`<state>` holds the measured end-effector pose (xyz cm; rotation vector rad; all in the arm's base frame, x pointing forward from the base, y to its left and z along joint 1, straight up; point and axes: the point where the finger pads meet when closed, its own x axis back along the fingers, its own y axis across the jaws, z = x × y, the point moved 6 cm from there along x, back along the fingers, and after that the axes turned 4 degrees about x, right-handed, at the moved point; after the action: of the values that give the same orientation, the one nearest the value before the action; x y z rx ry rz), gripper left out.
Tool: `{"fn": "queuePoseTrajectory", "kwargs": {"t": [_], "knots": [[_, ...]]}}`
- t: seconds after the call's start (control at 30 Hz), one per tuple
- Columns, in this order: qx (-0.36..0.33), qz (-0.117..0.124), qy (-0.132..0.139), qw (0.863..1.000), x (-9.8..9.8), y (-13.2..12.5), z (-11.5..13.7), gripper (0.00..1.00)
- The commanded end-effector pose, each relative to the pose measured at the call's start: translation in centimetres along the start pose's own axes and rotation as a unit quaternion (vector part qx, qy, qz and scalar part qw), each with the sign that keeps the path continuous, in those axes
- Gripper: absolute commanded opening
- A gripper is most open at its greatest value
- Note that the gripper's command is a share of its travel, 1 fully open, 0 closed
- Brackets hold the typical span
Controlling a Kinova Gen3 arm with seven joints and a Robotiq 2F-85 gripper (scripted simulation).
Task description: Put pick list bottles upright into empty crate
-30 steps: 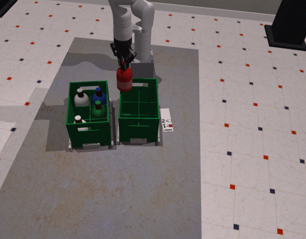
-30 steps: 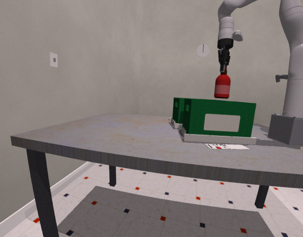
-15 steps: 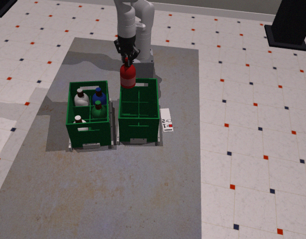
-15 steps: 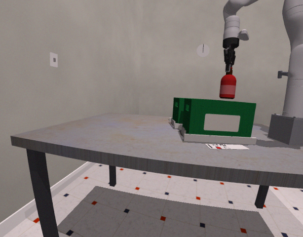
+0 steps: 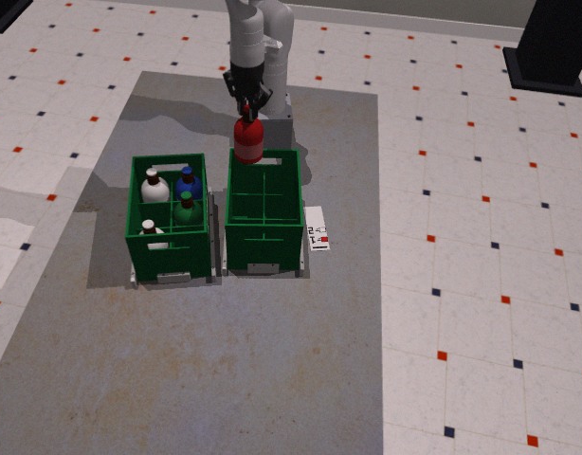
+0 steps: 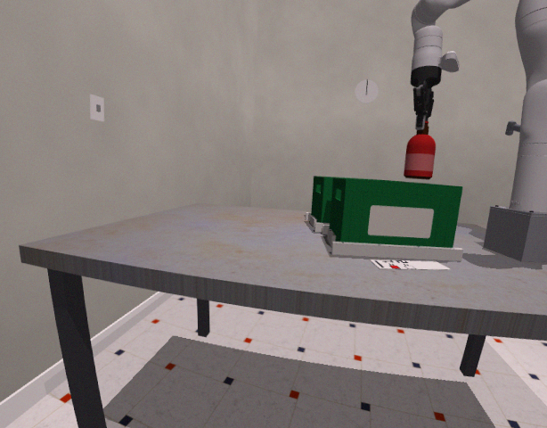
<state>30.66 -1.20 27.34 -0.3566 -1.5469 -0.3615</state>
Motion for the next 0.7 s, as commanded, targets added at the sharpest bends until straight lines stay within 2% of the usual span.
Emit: {"fn": "queuePoseTrajectory", "kwargs": {"t": [0.0,0.67], "knots": [[0.000,0.000,-0.001,1.000,0.03,0.00,-0.08,0.10],[0.000,0.000,-0.001,1.000,0.03,0.03,-0.37,0.10]]}}
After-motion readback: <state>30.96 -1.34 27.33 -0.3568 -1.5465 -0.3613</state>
